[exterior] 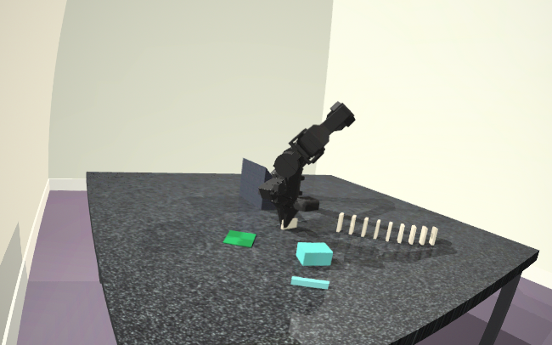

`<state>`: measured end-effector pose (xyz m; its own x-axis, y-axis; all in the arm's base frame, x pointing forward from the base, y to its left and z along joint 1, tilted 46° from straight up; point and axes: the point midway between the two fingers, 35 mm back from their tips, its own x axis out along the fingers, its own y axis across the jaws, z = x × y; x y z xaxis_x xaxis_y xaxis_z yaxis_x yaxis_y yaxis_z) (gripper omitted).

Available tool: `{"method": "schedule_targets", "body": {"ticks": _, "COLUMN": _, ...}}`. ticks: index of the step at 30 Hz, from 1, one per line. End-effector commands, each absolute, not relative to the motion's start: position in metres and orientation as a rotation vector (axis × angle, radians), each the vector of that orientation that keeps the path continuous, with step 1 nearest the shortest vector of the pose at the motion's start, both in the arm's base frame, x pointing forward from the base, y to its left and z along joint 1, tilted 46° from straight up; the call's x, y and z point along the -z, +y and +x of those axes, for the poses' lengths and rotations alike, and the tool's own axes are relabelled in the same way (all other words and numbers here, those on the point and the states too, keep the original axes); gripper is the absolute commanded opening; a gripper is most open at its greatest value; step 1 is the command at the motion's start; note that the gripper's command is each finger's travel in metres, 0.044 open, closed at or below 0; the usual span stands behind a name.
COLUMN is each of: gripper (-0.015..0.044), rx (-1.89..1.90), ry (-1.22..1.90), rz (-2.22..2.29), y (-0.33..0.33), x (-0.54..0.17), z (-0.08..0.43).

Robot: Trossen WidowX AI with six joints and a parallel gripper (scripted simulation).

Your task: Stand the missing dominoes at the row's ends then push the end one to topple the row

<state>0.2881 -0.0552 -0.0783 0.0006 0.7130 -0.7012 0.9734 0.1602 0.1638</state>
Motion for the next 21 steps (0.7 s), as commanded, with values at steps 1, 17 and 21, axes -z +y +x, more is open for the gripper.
{"method": "schedule_targets", "body": {"ticks": 1, "gripper": 0.0022, "rx": 0.498, "ry": 1.769, "rz": 1.617, "y": -0.055, "x": 0.078, "z": 0.288}}
{"method": "schedule_targets", "body": {"ticks": 17, "gripper": 0.0022, "rx": 0.506, "ry": 1.768, "rz": 1.613, "y": -0.162, "x": -0.026, "z": 0.286}}
{"method": "schedule_targets", "body": {"ticks": 21, "gripper": 0.0022, "rx": 0.507, "ry": 1.768, "rz": 1.613, "y": -0.166, "x": -0.03, "z": 0.286}}
